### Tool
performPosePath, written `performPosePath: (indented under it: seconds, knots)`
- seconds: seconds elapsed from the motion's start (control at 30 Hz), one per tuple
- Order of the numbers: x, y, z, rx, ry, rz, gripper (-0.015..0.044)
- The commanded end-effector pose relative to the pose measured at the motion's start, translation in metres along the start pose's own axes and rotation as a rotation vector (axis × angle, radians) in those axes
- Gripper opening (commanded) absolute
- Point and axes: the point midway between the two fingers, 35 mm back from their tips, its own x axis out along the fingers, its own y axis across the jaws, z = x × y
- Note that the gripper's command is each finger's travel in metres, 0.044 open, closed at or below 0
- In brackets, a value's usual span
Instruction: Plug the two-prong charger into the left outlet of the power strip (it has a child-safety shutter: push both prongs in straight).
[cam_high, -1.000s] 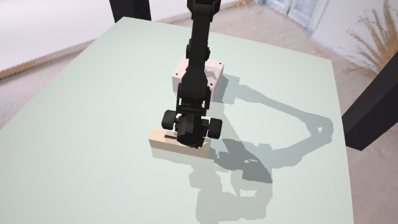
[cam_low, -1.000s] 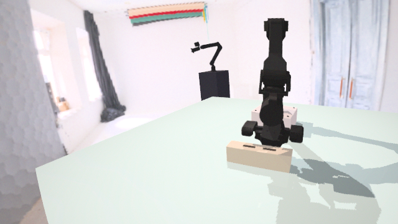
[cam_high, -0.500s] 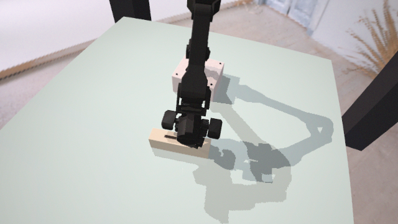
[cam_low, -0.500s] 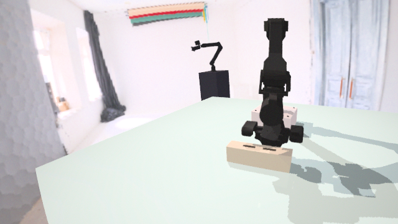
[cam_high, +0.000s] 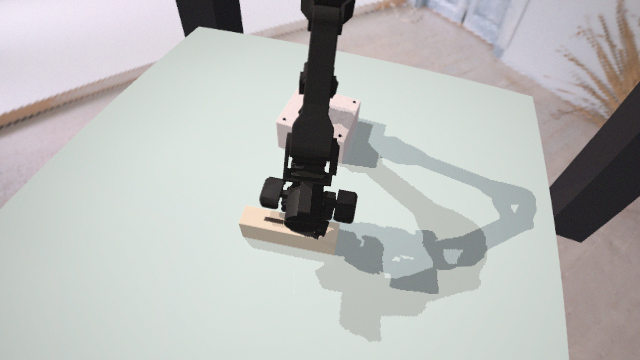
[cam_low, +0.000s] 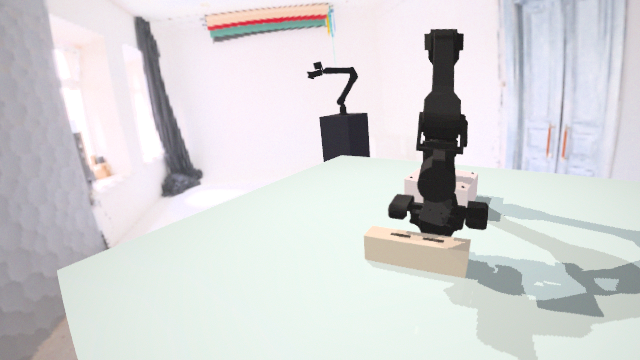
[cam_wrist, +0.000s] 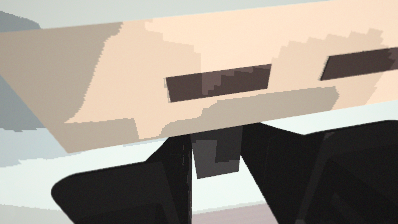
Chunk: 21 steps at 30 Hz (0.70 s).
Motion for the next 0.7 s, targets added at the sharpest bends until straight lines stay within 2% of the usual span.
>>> performPosePath:
  seconds: [0.0, 0.3, 0.67]
  knots:
    - [0.0, 0.0, 0.0, 0.0, 0.0, 0.0, 0.0]
    - [0.0, 0.0, 0.0, 0.0, 0.0, 0.0, 0.0]
    - [0.0, 0.0, 0.0, 0.0, 0.0, 0.0, 0.0289]
